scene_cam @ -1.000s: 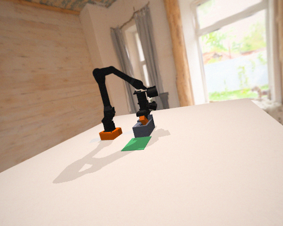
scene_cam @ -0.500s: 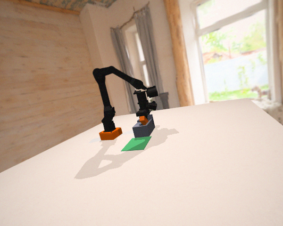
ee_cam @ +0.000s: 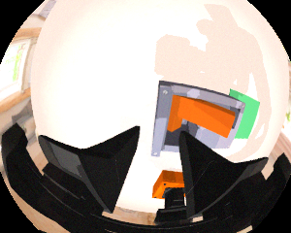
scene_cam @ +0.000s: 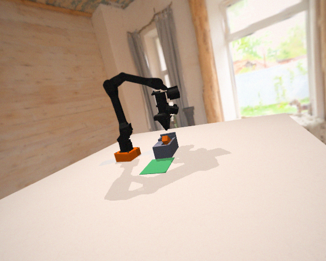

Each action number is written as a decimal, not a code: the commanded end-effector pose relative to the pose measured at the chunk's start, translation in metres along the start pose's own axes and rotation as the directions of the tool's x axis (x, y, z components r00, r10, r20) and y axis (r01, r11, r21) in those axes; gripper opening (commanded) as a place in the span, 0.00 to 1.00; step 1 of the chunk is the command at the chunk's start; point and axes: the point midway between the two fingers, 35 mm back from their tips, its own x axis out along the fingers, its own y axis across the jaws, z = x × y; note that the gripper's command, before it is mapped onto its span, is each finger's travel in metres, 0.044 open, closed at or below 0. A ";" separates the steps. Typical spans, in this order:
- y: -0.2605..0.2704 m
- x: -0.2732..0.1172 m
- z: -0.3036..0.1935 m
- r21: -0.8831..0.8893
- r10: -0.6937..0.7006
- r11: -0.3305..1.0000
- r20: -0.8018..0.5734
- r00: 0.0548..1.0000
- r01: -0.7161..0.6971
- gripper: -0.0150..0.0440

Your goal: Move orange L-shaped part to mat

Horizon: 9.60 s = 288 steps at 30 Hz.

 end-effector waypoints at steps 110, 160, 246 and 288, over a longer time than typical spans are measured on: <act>-0.082 0.041 0.010 1.000 -0.010 0.008 0.018 1.000 -0.018 0.45; -0.081 -0.018 0.009 1.000 -0.006 0.004 0.015 1.000 -0.015 0.25; -0.249 -0.025 -0.006 1.000 -0.023 0.005 0.013 1.000 -0.013 0.25; -0.250 0.037 -0.005 1.000 -0.022 0.005 0.013 1.000 -0.013 0.25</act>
